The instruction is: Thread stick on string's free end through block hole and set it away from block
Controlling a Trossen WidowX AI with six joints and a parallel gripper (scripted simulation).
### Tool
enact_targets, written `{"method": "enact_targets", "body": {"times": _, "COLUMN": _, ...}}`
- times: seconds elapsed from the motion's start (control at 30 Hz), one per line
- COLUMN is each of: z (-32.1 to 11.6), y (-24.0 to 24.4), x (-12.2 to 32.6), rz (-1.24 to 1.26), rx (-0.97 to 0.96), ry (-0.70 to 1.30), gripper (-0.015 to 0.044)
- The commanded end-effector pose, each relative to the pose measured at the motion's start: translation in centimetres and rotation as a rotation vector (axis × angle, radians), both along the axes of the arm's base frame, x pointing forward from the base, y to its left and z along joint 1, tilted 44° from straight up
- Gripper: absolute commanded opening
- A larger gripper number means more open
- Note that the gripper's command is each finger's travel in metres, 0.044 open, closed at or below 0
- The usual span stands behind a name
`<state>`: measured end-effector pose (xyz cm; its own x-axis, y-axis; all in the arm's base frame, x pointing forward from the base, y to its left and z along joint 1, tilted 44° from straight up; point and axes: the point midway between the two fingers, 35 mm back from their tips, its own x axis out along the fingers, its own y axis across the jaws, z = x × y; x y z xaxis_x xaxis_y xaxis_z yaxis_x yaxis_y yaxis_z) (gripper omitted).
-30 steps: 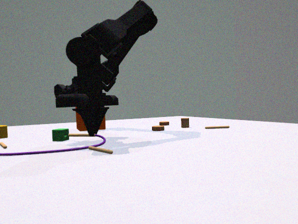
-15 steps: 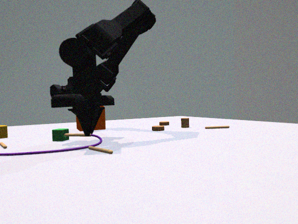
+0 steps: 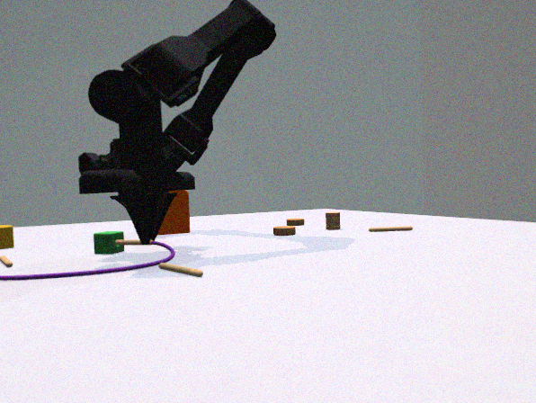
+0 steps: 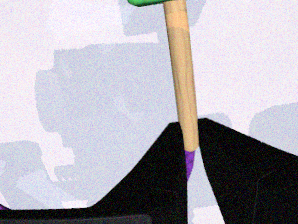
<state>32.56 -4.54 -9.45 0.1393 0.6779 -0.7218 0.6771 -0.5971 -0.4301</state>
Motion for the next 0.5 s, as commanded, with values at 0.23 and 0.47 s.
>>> {"method": "enact_targets", "body": {"times": 0.23, "z": -0.9, "y": -0.7, "x": -1.4, "rz": -0.003, "rx": -0.002, "ry": 0.005, "gripper": 0.0000}}
{"method": "enact_targets", "body": {"times": 0.47, "z": -1.4, "y": -1.1, "x": -2.0, "rz": -0.003, "rx": -0.003, "ry": 0.005, "gripper": 0.0000}}
